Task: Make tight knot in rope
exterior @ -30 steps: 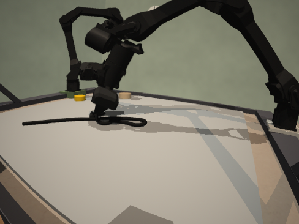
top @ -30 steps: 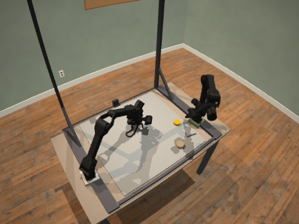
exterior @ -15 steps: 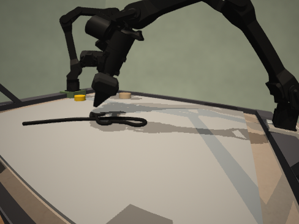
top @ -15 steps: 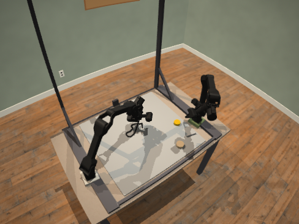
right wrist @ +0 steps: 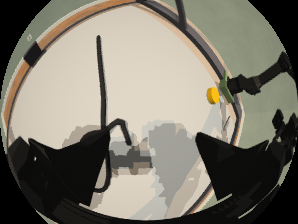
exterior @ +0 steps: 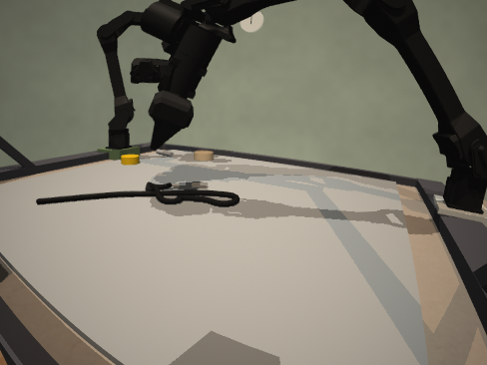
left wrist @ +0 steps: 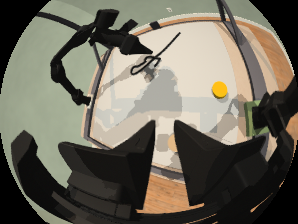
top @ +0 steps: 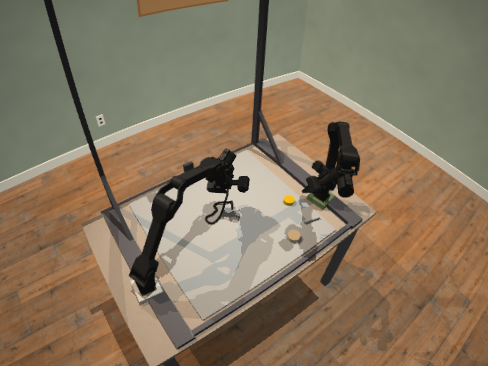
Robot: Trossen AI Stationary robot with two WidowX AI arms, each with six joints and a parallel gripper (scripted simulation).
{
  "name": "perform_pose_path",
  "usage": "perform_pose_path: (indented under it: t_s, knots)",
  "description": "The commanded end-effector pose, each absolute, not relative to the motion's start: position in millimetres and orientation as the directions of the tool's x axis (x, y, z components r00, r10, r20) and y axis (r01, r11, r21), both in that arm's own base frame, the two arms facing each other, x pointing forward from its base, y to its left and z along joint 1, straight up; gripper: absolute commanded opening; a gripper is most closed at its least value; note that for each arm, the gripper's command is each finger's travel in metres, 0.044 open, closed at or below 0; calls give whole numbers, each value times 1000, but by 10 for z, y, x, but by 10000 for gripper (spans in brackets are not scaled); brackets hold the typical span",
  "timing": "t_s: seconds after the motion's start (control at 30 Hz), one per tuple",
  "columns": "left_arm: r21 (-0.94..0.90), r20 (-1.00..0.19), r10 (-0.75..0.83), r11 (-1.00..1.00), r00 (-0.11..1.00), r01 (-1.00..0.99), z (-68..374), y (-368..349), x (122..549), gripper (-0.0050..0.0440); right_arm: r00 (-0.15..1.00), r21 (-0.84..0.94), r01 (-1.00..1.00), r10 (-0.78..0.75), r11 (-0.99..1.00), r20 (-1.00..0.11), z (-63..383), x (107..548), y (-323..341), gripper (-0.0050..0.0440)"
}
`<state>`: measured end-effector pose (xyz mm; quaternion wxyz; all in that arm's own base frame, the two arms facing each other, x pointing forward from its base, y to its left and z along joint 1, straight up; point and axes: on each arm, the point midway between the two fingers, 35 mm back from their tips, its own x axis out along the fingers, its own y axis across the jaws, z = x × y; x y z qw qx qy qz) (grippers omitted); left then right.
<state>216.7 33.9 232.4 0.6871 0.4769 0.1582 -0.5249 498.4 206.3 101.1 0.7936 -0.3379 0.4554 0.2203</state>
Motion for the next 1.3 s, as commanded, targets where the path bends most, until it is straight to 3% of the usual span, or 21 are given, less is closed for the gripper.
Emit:
perform_pose_path:
  t_s: [0.0, 0.3, 0.67, 0.73, 0.87, 1.27]
  knots:
    - [497, -716, -567, -5, 407, 868, 2355, 333, 2163, 85, 525, -349, -646, 63, 679, -849, 1376, 5005, 2076, 440]
    - [497, -716, -567, -5, 407, 868, 2355, 333, 2163, 85, 525, -349, -646, 63, 679, -849, 1477, 4999, 2073, 440]
    - [497, -716, -567, -5, 407, 868, 2355, 333, 2163, 85, 500, -326, -663, 74, 674, -863, 1513, 4812, 2240, 176]
    - [497, -716, -567, -5, 407, 868, 2355, 333, 2163, 85, 500, -326, -663, 74, 674, -863, 1513, 4812, 2240, 176]
    - [497, -716, -567, -5, 407, 868, 2355, 333, 2163, 85, 470, -300, -682, 85, 667, -879, 1557, 4574, 2428, 85]
    - [497, -716, -567, -5, 407, 868, 2355, 333, 2163, 85, 334, -205, -752, 95, 627, -938, 1762, 3421, 3013, 85]
